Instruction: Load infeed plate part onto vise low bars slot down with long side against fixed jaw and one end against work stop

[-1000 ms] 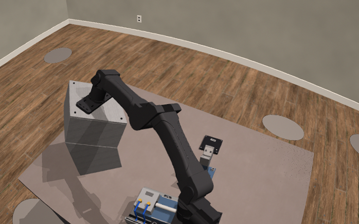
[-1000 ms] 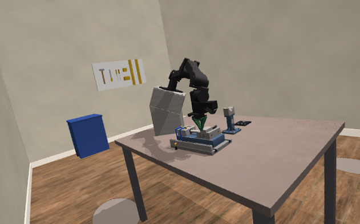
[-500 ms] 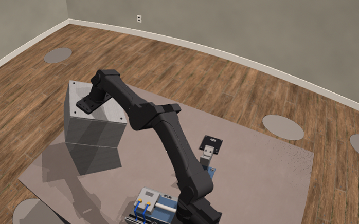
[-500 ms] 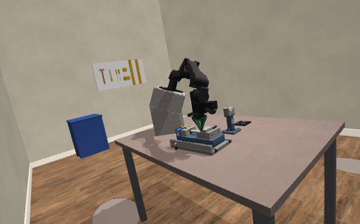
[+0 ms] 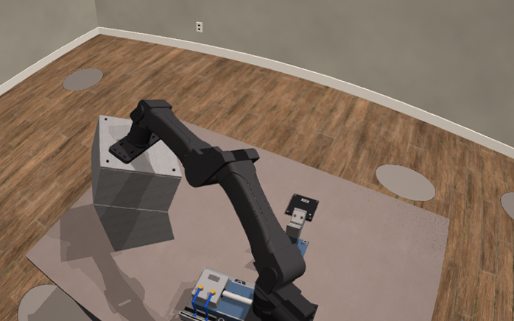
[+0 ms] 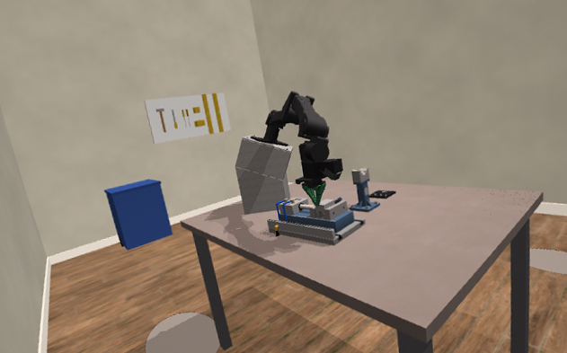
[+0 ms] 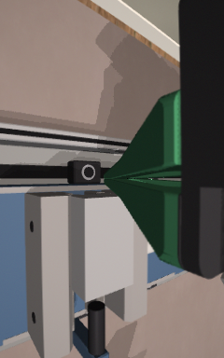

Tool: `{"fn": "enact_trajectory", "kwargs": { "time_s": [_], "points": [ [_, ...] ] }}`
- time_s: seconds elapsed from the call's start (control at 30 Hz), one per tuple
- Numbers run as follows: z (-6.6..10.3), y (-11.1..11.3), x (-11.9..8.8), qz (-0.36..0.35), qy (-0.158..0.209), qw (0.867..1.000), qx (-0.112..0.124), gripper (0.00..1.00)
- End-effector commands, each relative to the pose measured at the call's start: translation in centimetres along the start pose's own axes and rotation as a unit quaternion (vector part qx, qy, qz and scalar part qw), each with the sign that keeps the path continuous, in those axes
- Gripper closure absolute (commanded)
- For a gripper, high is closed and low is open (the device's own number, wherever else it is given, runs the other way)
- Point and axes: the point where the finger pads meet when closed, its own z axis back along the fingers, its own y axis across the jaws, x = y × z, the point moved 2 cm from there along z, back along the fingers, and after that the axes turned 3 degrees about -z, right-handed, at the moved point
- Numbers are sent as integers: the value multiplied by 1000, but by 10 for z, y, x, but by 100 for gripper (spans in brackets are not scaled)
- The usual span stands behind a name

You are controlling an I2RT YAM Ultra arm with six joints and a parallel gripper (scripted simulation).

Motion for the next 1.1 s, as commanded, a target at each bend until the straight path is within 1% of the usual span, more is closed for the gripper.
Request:
{"fn": "enact_trajectory", "kwargs": {
  "time_s": [0.0, 1.07],
  "points": [
    [8, -5, 5, -3, -8, 1000, -5, 100],
    [9, -9, 5, -3, -9, 1000, -6, 100]
  ]
}}
